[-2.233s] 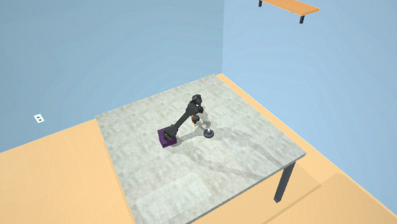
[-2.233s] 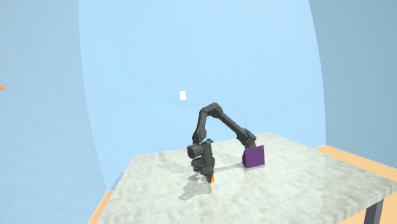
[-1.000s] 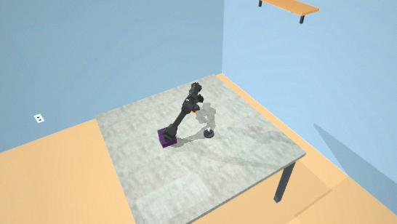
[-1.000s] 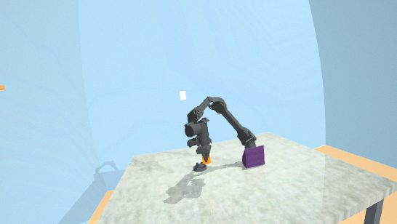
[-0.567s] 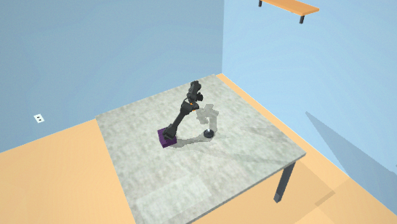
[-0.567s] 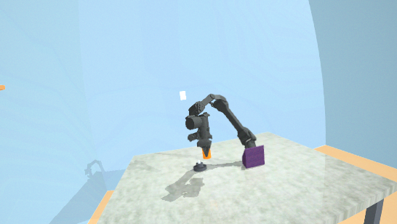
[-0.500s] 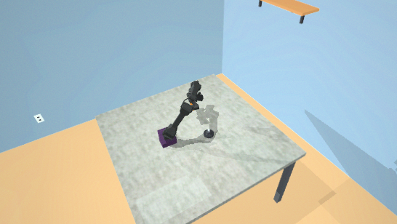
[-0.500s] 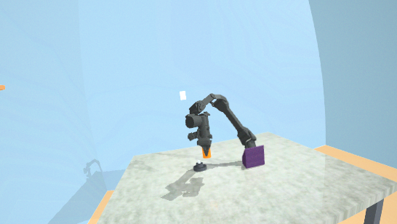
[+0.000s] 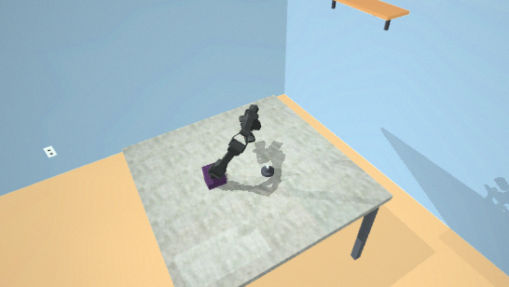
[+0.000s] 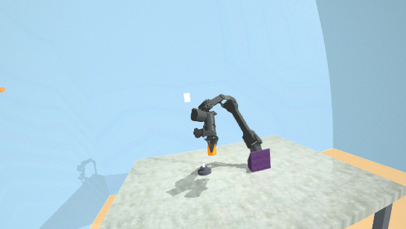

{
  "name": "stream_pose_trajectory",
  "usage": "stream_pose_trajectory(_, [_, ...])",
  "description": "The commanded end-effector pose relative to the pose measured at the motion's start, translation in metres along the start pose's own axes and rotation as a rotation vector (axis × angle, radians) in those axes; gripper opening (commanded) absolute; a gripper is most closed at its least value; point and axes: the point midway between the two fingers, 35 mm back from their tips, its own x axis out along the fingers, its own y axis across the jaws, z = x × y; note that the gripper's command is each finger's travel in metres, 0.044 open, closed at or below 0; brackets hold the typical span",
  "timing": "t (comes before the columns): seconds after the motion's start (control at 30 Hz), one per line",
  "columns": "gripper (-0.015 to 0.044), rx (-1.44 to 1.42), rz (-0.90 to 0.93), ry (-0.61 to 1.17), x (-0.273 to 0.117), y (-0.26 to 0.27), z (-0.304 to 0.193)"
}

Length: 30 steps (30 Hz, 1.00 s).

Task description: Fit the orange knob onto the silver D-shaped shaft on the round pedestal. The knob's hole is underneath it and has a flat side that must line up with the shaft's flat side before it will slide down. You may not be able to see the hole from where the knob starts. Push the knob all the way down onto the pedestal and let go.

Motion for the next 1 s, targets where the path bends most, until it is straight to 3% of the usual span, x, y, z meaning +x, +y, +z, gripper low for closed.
stream_pose_trajectory(0.0, [0.0,0.001,0.084,0.005,-0.008,0.0,-0.002])
stream_pose_trajectory(0.7, [0.0,-0.003,0.552,0.002,-0.056,0.001,-0.013])
stream_pose_trajectory(0.97, [0.0,-0.004,0.576,0.002,-0.057,0.001,-0.013])
